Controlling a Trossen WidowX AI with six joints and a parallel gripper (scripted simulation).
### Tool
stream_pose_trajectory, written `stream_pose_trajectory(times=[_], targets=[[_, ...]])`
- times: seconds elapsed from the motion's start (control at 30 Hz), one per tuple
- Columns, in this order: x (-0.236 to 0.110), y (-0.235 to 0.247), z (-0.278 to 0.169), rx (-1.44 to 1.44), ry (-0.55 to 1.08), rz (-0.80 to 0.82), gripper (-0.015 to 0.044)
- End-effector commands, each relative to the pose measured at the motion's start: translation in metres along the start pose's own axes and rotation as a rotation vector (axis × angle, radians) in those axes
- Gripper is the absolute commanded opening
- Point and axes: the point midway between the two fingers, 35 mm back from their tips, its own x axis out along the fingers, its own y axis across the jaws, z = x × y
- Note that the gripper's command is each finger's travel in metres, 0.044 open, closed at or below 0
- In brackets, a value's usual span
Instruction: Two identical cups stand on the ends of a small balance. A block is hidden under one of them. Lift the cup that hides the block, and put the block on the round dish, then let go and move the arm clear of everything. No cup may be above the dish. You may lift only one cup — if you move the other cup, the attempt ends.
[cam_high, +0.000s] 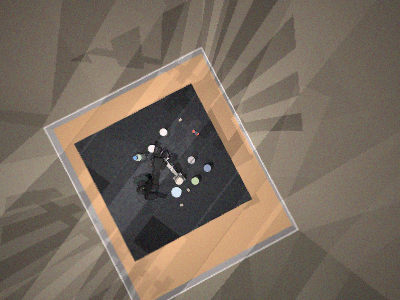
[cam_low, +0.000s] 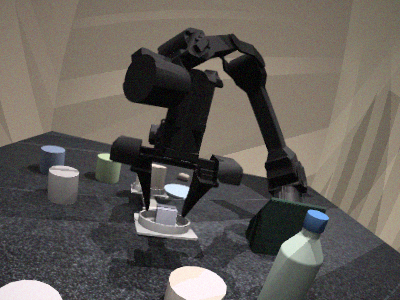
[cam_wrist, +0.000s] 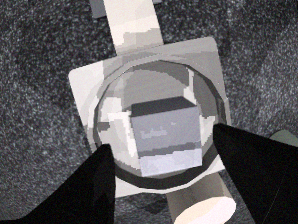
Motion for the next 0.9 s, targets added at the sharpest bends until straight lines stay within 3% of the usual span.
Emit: stream_pose_trajectory(times=[0.0, 0.1, 0.27, 0.5, 0.6, 0.87], targets=[[0.010, -0.001, 0.001, -0.006, -0.008, -0.005, 0.0260], [0.013, -0.002, 0.001, -0.006, -0.008, -0.005, 0.0260], [0.013, -0.002, 0.001, -0.006, -0.008, -0.005, 0.0129], [0.013, -0.002, 0.001, -0.006, -0.008, -0.005, 0.0082], [0.009, -0.001, 0.001, -0.006, -0.007, -0.005, 0.0003], [-0.029, 0.002, -0.001, -0.007, -0.004, -0.005, 0.0000]])
